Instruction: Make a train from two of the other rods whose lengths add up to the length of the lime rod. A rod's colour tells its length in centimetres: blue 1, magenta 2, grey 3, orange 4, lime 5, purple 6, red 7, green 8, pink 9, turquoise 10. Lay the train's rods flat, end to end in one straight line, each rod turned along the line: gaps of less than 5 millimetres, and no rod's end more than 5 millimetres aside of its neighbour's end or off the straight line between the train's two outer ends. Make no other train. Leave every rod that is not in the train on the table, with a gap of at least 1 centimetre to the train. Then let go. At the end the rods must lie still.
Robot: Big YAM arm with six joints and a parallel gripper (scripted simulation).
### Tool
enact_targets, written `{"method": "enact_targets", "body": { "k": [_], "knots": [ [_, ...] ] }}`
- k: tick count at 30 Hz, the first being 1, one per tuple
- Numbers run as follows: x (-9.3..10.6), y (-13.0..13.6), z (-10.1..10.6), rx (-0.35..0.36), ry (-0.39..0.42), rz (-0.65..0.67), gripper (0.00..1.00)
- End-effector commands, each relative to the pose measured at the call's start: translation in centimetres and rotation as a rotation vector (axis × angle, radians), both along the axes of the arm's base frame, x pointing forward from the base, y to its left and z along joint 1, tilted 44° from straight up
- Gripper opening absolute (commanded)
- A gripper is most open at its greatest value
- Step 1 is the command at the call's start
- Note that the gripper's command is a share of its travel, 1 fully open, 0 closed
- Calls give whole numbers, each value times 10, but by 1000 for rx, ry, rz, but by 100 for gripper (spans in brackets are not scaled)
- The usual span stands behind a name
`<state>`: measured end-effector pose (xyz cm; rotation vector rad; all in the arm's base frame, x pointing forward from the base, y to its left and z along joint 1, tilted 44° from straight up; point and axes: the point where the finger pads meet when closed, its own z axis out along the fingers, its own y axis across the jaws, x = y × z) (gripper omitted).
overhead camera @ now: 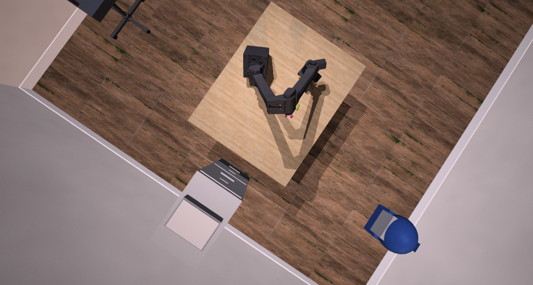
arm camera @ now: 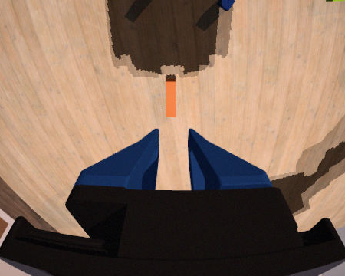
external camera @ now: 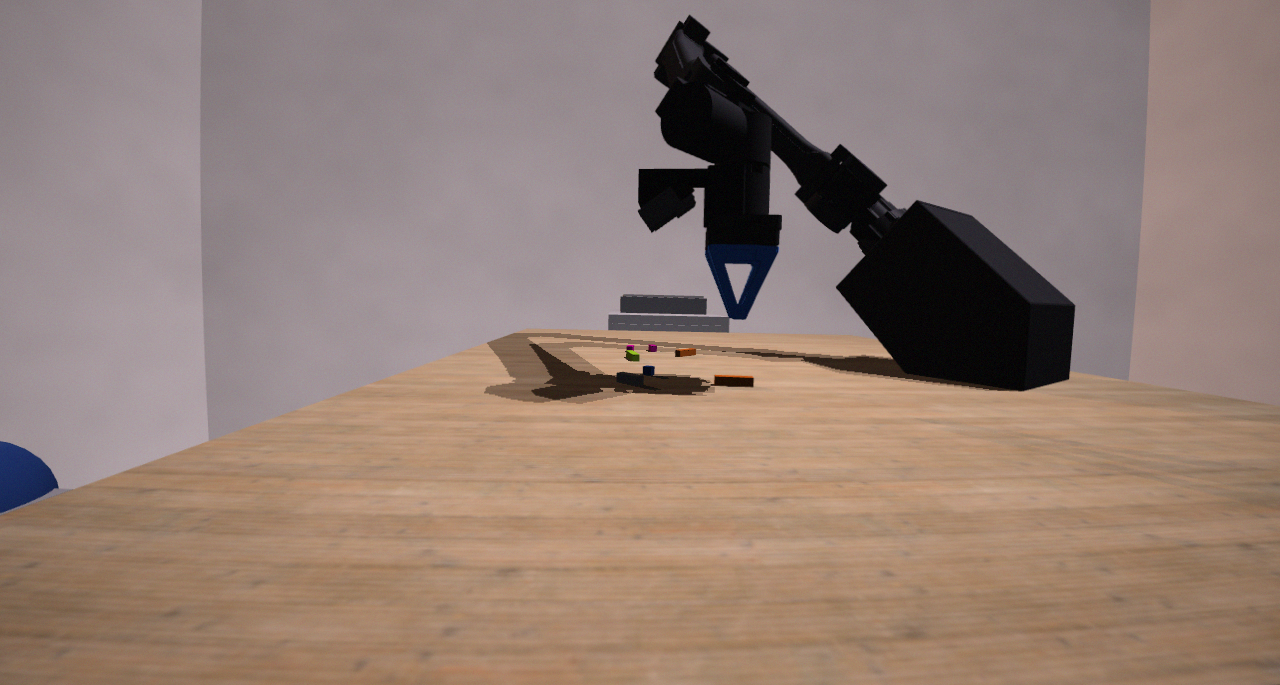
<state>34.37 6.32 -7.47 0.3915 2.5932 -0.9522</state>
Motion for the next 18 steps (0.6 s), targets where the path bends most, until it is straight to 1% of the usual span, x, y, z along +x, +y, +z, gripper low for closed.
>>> {"method": "enact_targets", "body": {
  "k": [1, 9, 16, 18],
  "knots": [
    [12, 12, 8, 16, -29, 19, 23],
    [12, 6, 3, 14, -26, 10, 23],
    [3, -6, -6, 0, 2, 1, 23],
    [4, -7, -8, -1, 2, 1, 23]
  ]
}}
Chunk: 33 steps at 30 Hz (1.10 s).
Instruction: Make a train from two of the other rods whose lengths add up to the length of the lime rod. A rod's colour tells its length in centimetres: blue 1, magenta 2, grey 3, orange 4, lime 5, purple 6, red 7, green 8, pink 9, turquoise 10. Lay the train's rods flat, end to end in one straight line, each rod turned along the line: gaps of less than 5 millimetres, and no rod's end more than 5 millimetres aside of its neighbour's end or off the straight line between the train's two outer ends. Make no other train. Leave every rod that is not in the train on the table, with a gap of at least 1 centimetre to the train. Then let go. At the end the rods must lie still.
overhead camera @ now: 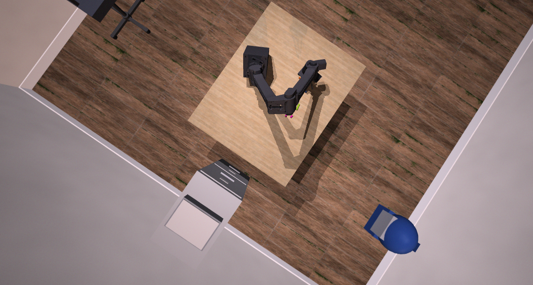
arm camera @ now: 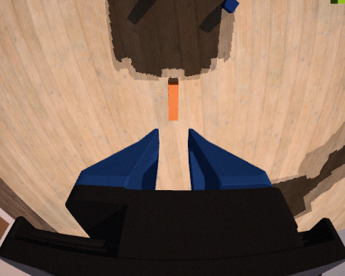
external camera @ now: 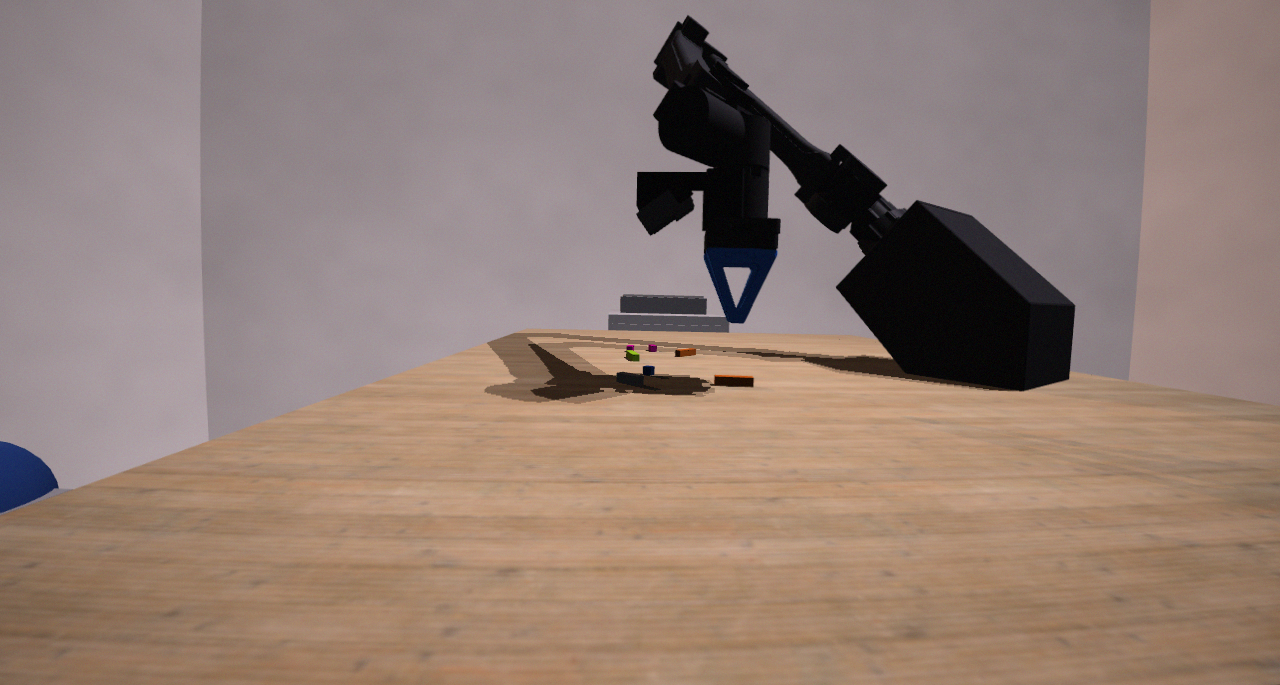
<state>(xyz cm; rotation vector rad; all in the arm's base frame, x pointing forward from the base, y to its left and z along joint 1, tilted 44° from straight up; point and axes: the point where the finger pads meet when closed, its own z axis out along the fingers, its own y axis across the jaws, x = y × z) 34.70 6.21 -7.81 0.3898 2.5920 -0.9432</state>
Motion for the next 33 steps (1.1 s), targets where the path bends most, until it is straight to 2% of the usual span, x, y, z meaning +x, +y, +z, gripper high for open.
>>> {"method": "enact_targets", "body": {
  "k": [1, 8, 9, 12, 23, 25, 26, 33],
  "knots": [
    [1, -7, -5, -6, 6, -2, 23],
    [2, -11, -10, -6, 6, -2, 23],
    [8, -10, -8, 1, -7, -2, 23],
    [4, -15, -15, -6, 6, -2, 23],
    [8, -27, -28, -6, 7, -3, 23],
    [8, -27, -28, -6, 7, -3, 23],
    [14, -25, -23, 2, -12, -3, 23],
    [10, -33, -34, -7, 7, -3, 23]
  ]
}}
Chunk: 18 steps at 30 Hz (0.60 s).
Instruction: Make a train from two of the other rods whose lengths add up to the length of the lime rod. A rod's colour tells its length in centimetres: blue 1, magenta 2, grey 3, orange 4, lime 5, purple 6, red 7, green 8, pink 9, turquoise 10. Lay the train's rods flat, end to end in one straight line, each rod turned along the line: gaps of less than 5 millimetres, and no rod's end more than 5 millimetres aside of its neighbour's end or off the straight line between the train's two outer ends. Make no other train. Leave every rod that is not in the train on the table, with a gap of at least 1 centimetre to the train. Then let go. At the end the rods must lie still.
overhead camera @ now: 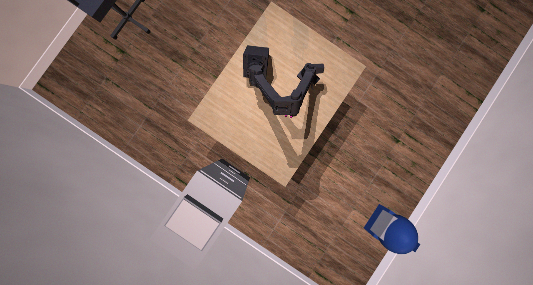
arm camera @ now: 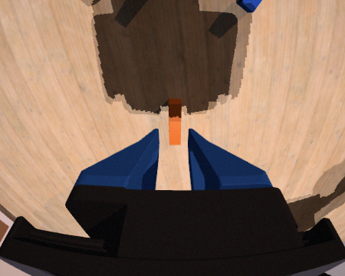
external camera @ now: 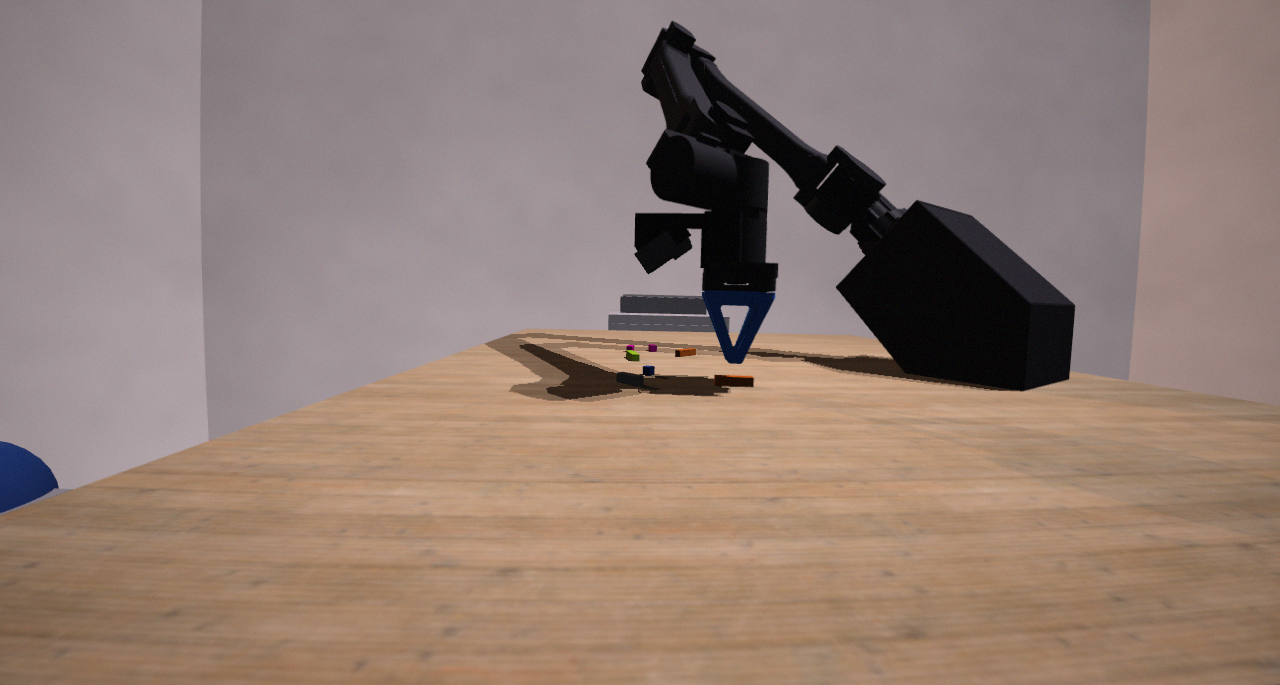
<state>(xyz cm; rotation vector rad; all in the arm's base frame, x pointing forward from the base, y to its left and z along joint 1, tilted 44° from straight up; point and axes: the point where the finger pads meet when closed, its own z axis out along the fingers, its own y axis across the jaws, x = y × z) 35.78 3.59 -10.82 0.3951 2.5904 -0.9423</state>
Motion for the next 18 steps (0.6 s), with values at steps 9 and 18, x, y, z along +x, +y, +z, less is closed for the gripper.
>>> {"method": "enact_targets", "body": {
  "k": [9, 18],
  "knots": [
    [3, -7, -5, -3, 1, 2, 23],
    [3, -7, -5, -3, 0, 0, 23]
  ]
}}
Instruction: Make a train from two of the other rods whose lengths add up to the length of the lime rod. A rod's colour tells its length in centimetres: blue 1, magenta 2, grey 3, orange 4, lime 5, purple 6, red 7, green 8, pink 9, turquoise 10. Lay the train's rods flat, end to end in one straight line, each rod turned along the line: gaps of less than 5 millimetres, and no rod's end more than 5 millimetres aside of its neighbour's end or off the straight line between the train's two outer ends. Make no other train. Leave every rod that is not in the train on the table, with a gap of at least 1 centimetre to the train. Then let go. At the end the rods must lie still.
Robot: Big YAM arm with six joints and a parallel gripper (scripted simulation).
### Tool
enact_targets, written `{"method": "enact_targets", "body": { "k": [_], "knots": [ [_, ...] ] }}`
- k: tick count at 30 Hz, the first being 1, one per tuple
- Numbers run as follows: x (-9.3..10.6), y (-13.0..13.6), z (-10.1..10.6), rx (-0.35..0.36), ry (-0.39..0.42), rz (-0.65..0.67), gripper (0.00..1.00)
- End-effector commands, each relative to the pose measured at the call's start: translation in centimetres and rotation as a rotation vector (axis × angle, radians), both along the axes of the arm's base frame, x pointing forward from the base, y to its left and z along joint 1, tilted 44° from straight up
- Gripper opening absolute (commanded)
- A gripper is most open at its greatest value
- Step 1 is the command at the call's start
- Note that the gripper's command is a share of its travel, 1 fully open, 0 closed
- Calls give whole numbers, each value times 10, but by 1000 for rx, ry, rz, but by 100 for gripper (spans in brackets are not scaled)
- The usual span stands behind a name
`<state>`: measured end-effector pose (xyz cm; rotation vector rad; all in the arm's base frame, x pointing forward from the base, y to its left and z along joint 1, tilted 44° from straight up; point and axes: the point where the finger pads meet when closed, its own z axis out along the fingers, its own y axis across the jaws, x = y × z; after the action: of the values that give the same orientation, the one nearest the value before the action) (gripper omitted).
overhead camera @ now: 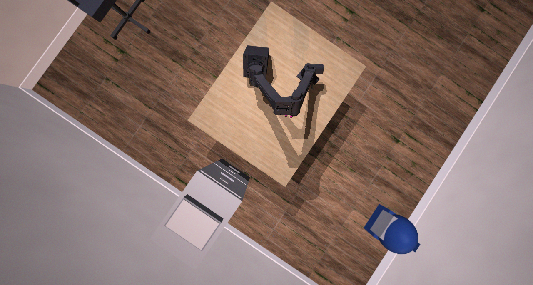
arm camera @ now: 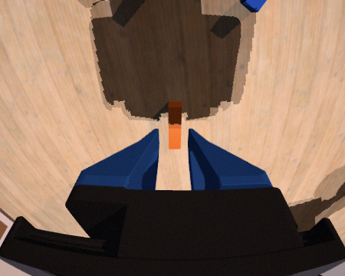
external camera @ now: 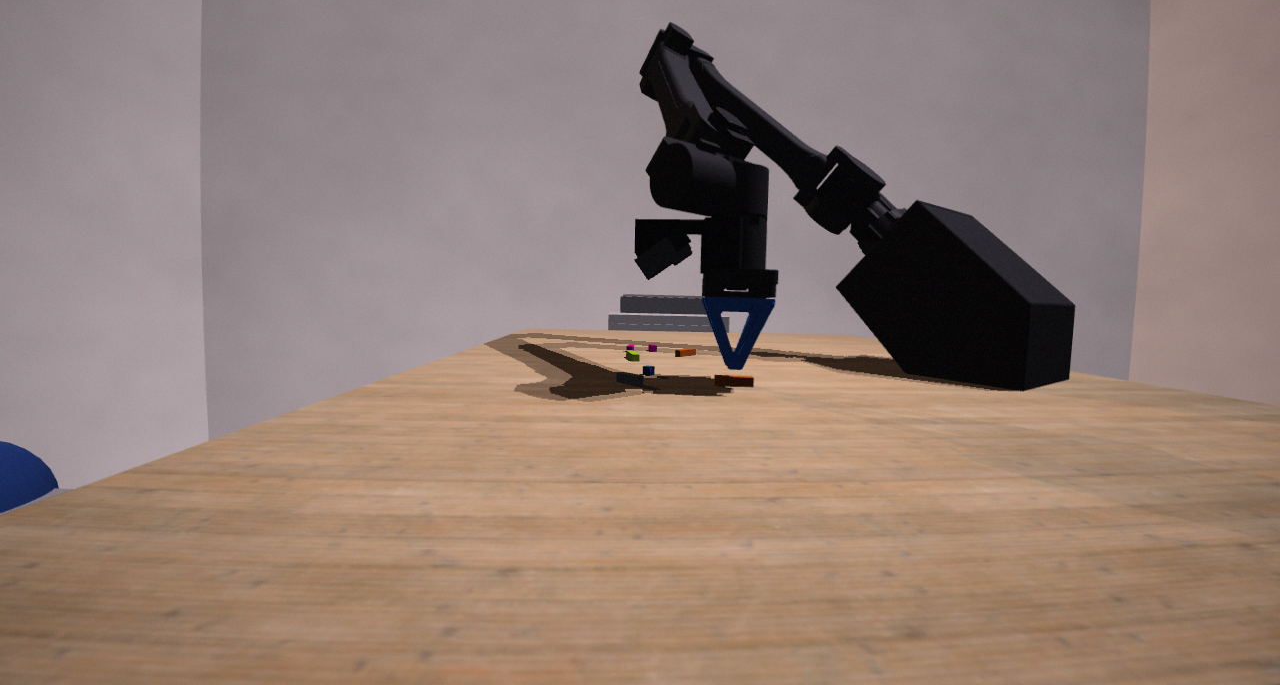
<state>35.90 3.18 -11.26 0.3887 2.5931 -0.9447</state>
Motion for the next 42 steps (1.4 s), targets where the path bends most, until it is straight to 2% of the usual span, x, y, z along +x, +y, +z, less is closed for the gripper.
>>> {"method": "enact_targets", "body": {
  "k": [1, 33, 42],
  "knots": [
    [2, -3, -1, -2, -4, -3, 23],
    [2, -3, -1, -2, -4, -3, 23],
    [-4, 3, -3, 0, -10, 4, 23]
  ]
}}
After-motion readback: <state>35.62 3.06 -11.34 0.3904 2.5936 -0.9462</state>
